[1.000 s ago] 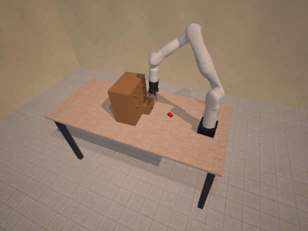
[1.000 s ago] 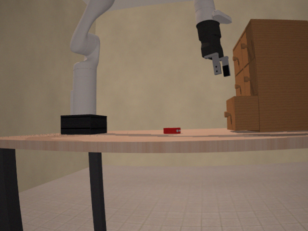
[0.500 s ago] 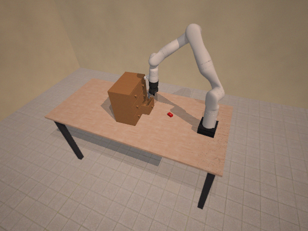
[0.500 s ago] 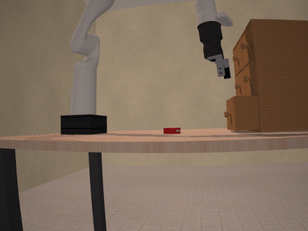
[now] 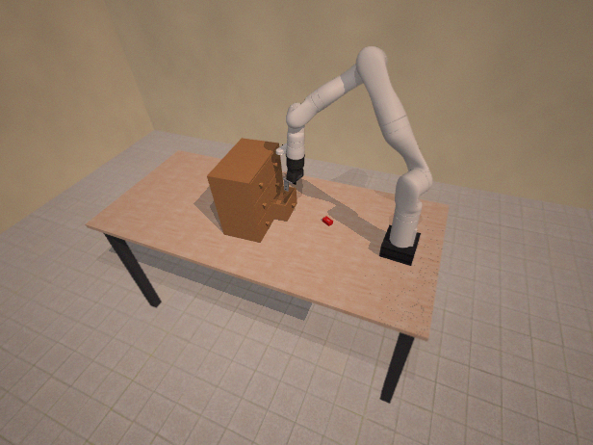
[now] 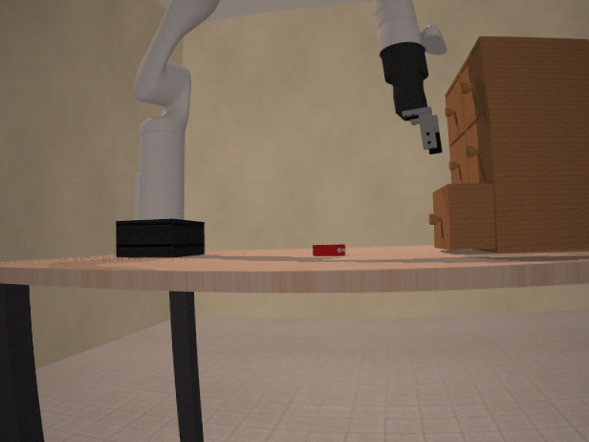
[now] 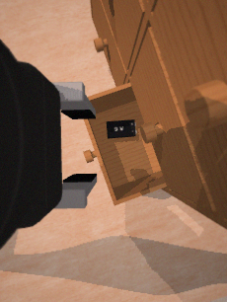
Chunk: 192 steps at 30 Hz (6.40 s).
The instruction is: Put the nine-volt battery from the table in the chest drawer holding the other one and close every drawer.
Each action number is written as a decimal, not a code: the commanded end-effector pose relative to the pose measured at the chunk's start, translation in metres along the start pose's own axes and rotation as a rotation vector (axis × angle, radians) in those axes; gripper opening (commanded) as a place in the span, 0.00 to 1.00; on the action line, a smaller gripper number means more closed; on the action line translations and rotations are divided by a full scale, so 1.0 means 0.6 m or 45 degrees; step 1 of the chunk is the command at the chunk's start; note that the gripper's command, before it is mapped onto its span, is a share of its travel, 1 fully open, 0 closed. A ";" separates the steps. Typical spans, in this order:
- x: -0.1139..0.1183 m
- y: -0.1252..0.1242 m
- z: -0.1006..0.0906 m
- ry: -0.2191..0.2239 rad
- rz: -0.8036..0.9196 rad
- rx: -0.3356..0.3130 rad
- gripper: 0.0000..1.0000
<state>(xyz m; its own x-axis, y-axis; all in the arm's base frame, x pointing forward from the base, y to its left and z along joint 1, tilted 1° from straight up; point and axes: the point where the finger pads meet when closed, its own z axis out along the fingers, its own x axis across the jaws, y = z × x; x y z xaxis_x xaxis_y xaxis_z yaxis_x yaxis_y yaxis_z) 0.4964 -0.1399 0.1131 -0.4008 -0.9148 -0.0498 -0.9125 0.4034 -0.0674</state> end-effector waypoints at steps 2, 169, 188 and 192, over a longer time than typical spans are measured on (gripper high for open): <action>0.001 -0.002 0.002 -0.002 -0.023 -0.001 1.00; -0.002 -0.012 0.014 -0.013 -0.291 -0.003 1.00; -0.002 -0.012 0.014 -0.013 -0.291 -0.003 1.00; -0.002 -0.012 0.014 -0.013 -0.291 -0.003 1.00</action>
<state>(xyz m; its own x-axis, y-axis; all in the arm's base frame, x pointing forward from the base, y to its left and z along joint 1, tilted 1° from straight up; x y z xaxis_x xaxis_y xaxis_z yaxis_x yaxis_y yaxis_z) 0.5034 -0.1414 0.1042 -0.1829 -0.9822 -0.0438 -0.9798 0.1858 -0.0738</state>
